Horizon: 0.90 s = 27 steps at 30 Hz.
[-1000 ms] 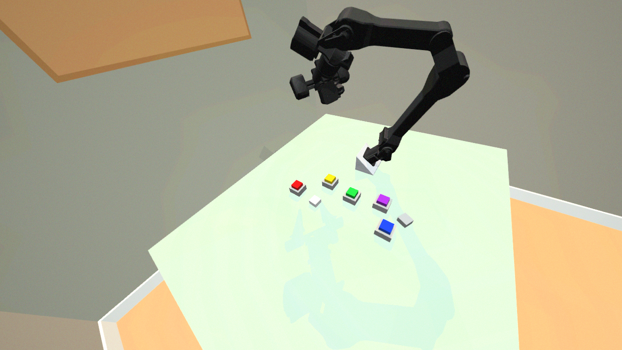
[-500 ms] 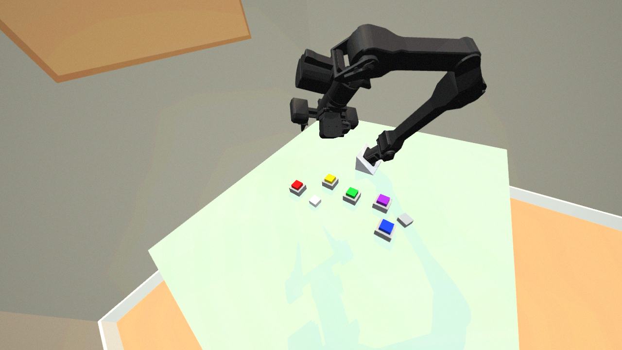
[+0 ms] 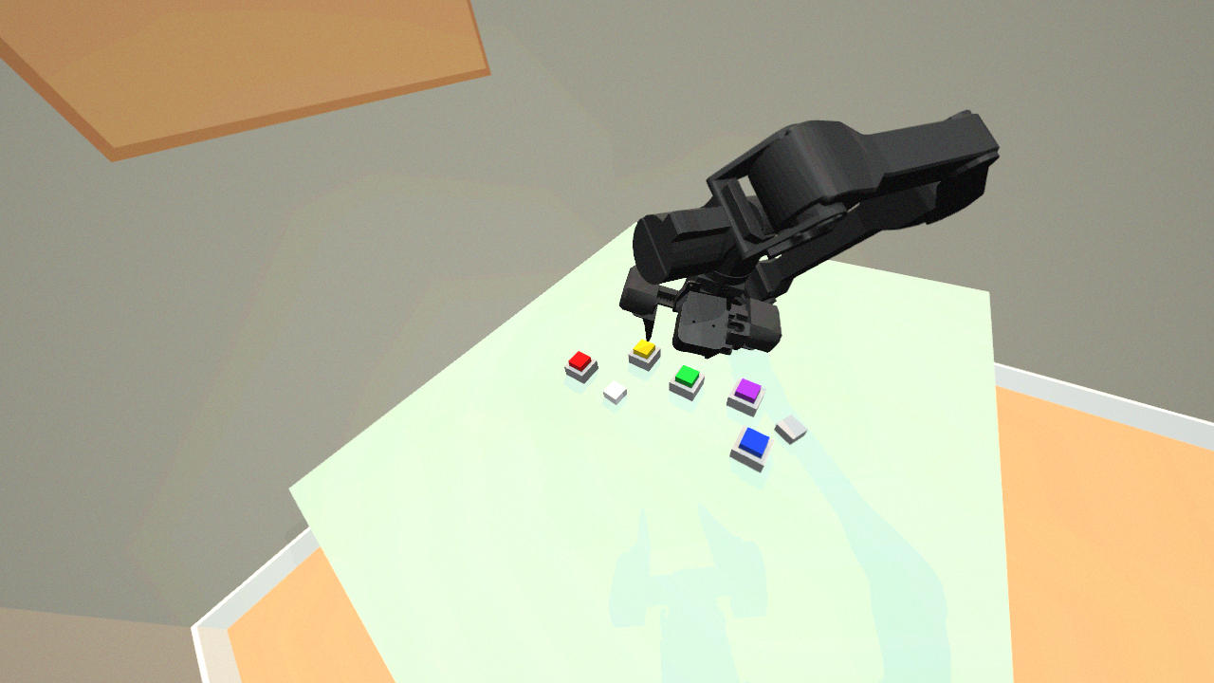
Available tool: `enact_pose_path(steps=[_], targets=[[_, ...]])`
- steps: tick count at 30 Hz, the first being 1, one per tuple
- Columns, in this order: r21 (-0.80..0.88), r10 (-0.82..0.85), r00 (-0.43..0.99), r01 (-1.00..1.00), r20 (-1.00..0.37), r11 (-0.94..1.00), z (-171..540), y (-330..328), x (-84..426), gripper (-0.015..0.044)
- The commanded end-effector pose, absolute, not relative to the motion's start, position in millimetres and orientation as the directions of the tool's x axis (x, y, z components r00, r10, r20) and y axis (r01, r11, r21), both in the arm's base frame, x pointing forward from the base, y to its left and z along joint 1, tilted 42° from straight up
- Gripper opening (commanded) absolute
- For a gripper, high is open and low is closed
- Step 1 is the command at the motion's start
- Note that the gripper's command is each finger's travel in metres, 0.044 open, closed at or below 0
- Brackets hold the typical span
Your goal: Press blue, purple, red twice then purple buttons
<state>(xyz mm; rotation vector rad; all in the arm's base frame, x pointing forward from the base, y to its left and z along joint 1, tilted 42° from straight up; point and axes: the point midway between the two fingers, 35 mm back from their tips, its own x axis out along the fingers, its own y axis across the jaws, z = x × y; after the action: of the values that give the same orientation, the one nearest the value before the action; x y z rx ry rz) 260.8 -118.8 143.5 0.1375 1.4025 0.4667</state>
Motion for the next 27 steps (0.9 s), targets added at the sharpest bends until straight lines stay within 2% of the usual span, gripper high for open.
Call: enact_pose_path(steps=[1, 6, 16, 23, 27], targets=[[0.551, 0.551, 0.112, -0.033, -0.827, 0.834, 172.4, -50.2, 277.4, 0.04], [0.657, 0.65, 0.096, 0.11, -0.754, 0.746, 192.5, -5.3, 279.8, 0.04], [0.663, 0.657, 0.094, 0.12, -0.748, 0.739, 194.0, -2.1, 279.7, 0.04], [0.664, 0.657, 0.096, 0.119, -0.748, 0.738, 149.9, 37.1, 285.5, 0.0216], [0.664, 0.657, 0.096, 0.119, -0.748, 0.738, 148.5, 38.5, 285.5, 0.0111]])
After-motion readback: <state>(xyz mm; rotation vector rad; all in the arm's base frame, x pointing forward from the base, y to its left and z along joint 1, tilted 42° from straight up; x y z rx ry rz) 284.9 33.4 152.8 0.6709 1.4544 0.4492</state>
